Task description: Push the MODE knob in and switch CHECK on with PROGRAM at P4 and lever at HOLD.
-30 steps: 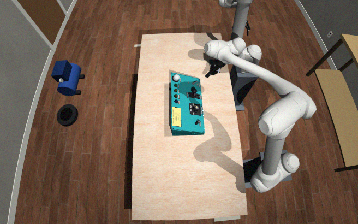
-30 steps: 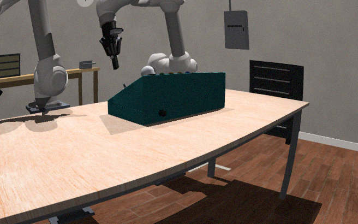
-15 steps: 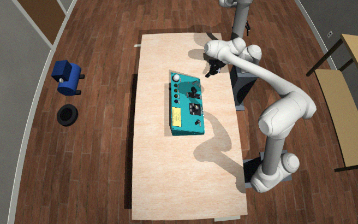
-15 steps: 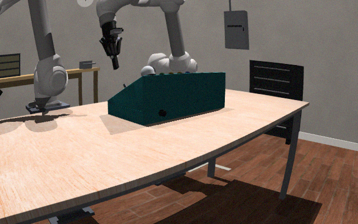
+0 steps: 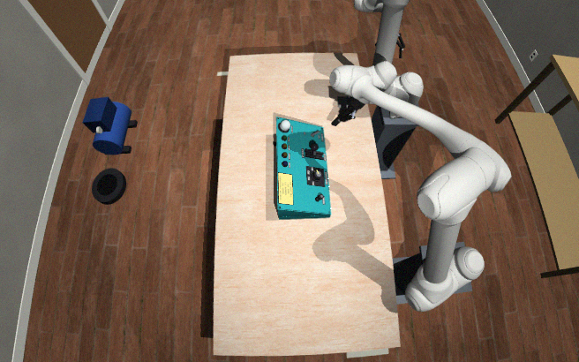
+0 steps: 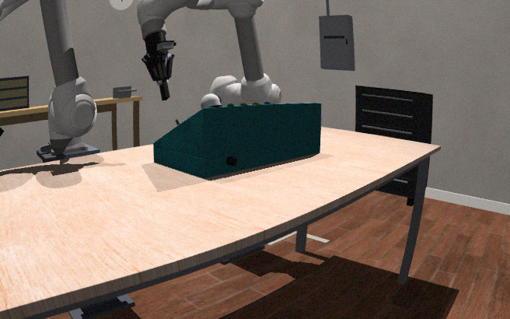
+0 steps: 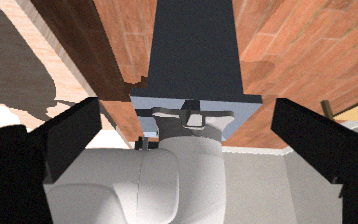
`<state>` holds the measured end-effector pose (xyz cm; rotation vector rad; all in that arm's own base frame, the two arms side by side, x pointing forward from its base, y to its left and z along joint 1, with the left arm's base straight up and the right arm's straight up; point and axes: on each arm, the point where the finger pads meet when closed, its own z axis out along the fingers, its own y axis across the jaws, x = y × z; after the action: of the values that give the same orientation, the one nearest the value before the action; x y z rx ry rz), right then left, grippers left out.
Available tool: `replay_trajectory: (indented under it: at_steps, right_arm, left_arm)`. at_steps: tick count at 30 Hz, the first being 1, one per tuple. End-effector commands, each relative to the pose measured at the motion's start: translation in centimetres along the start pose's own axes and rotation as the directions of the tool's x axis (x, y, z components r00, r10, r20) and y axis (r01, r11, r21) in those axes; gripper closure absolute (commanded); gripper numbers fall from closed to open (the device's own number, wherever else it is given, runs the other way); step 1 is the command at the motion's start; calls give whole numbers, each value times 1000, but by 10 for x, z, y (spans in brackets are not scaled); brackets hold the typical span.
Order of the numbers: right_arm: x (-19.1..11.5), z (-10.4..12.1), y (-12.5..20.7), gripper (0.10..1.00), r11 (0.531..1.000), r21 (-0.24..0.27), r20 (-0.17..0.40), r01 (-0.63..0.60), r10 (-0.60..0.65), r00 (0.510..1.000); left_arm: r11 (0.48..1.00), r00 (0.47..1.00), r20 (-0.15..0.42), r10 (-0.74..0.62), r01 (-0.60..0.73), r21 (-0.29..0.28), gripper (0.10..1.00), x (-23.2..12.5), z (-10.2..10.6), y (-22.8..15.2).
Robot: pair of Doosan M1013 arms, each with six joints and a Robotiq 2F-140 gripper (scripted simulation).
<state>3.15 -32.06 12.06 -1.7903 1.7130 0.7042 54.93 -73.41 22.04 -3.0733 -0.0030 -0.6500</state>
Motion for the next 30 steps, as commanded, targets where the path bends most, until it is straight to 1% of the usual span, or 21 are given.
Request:
replay_trajectory:
  at_steps: [1, 10, 12, 27, 30]
  right_arm:
    - [0, 0, 0, 98, 1000, 0, -1, 0, 0, 1000]
    - [0, 0, 0, 98, 1000, 0, -1, 0, 0, 1000]
    - [0, 0, 0, 98, 1000, 0, -1, 0, 0, 1000]
    - [0, 0, 0, 98, 1000, 0, -1, 0, 0, 1000]
    - [0, 0, 0, 98, 1000, 0, -1, 0, 0, 1000]
  left_arm:
    - [1000, 1000, -2, -1, 1, -1, 999, 1, 4, 0]
    - [1000, 1000, -2, -1, 1, -1, 999, 1, 26, 0]
    - [1000, 1000, -2, -1, 1, -1, 999, 1, 26, 0]
    - [1000, 1000, -2, -1, 1, -1, 999, 1, 72, 0]
    - [1000, 1000, -2, -1, 1, -1, 999, 1, 75, 0]
